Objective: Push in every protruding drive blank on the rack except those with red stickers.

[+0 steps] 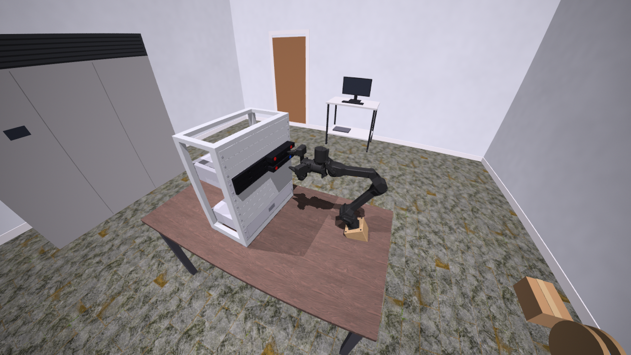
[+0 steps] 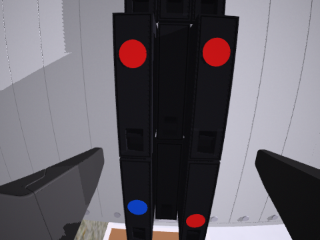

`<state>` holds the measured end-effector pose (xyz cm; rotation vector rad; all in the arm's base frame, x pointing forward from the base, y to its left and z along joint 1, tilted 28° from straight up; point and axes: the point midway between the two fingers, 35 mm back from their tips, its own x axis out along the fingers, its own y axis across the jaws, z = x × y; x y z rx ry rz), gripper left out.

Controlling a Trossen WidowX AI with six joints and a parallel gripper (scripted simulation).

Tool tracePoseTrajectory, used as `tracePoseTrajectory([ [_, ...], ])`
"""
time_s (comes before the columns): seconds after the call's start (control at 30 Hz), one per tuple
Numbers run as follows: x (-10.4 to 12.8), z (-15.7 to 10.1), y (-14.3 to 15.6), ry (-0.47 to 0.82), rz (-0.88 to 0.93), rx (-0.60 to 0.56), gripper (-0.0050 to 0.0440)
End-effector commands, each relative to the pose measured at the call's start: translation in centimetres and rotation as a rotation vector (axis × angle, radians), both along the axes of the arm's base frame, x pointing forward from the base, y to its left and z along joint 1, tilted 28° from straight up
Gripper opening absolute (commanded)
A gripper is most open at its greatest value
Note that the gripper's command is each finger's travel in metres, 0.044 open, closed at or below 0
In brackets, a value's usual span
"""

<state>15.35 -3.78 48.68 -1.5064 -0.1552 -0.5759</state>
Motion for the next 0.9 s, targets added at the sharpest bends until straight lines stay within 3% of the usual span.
tracePoseTrajectory([
  [0.0, -0.81, 0.76, -0.22, -0.026, 0.012, -0.001, 0.044],
  [0.87, -1.05, 0.68, -1.18, -0.026, 0.012, 0.0, 0.044],
])
